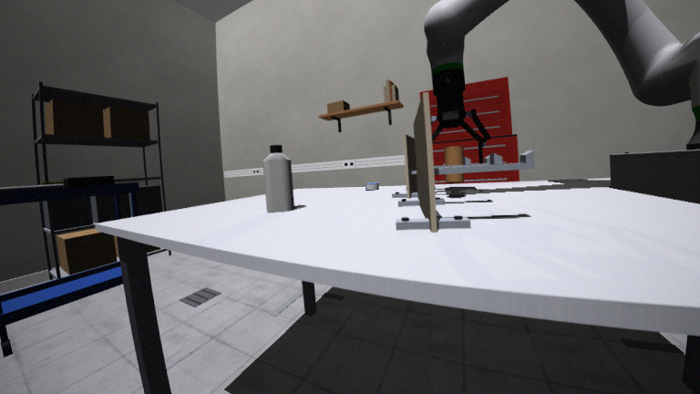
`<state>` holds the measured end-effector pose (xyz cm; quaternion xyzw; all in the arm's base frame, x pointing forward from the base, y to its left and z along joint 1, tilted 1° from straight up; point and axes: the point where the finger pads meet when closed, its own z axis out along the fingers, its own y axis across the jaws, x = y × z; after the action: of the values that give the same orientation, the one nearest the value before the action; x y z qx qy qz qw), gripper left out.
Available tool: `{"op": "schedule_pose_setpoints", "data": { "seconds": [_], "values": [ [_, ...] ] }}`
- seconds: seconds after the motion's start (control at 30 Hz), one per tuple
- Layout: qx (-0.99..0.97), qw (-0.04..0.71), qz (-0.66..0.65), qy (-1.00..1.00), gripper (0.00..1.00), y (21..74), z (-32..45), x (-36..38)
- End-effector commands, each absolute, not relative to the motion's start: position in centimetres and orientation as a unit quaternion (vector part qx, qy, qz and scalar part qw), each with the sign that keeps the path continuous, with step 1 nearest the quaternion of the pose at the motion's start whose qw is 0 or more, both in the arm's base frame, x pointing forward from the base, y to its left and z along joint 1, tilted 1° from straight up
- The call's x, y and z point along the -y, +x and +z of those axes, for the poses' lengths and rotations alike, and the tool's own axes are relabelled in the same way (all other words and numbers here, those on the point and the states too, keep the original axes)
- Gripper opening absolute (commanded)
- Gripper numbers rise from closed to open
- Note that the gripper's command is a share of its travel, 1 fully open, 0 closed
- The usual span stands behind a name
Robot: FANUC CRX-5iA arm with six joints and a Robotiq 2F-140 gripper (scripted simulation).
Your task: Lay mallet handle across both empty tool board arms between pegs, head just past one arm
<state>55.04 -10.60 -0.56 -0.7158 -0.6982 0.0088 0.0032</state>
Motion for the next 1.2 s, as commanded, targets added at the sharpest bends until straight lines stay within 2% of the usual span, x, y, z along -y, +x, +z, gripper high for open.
{"op": "schedule_pose_setpoints", "data": {
  "seconds": [0.0, 0.53, 0.8, 1.17],
  "values": [
    [0.698, 0.002, 0.008, -0.716, 1.0, 55.1, -0.5, 10.6],
    [0.698, 0.002, 0.008, -0.716, 1.0, 55.1, -0.4, 10.6],
    [0.698, 0.002, 0.008, -0.716, 1.0, 55.2, 9.2, 10.5],
    [0.698, 0.002, 0.008, -0.716, 1.0, 55.3, 9.5, 10.5]
  ]
}}
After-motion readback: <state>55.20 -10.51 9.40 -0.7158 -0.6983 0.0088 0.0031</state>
